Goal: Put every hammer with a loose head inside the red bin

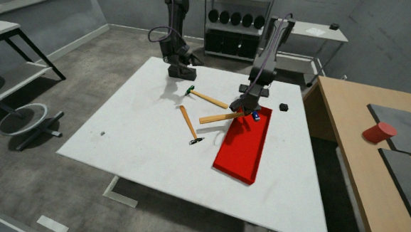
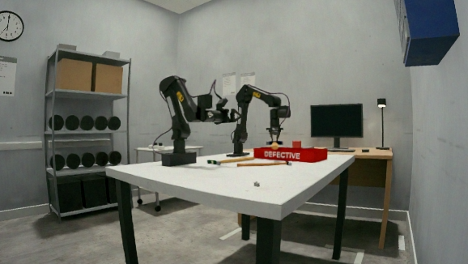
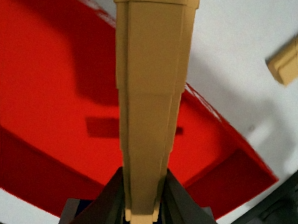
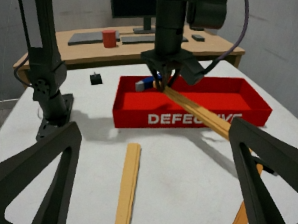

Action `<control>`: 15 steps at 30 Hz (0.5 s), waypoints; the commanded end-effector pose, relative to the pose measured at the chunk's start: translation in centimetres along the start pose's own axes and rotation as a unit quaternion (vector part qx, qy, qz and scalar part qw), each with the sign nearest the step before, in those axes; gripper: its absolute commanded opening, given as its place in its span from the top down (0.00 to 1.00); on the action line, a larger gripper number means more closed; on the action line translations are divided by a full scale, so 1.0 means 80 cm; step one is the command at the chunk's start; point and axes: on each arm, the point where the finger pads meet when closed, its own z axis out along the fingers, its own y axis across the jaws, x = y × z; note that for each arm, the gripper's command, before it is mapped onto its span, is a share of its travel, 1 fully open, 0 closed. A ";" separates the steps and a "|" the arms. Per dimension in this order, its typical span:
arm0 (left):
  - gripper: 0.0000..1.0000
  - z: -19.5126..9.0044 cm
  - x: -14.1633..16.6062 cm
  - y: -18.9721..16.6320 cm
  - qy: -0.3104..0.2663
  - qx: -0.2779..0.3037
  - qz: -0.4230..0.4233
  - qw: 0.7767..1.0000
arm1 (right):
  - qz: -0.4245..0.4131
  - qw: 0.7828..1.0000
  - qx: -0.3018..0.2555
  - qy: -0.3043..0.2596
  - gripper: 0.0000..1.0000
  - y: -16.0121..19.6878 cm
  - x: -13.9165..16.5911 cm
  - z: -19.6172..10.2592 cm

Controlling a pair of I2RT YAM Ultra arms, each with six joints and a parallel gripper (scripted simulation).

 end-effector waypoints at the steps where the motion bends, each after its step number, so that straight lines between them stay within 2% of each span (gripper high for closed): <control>1: 0.85 -0.021 -0.008 0.008 -0.024 -0.041 -0.076 0.996 | 0.014 1.000 -0.001 0.002 0.00 0.001 0.007 -0.003; 8: 0.85 -0.019 -0.009 0.009 -0.033 -0.042 -0.229 0.972 | 0.014 1.000 -0.001 0.002 0.00 0.001 0.007 -0.003; 15: 0.85 -0.020 -0.012 0.012 -0.046 -0.043 -0.361 0.930 | 0.014 1.000 -0.001 0.002 0.00 0.001 0.007 -0.003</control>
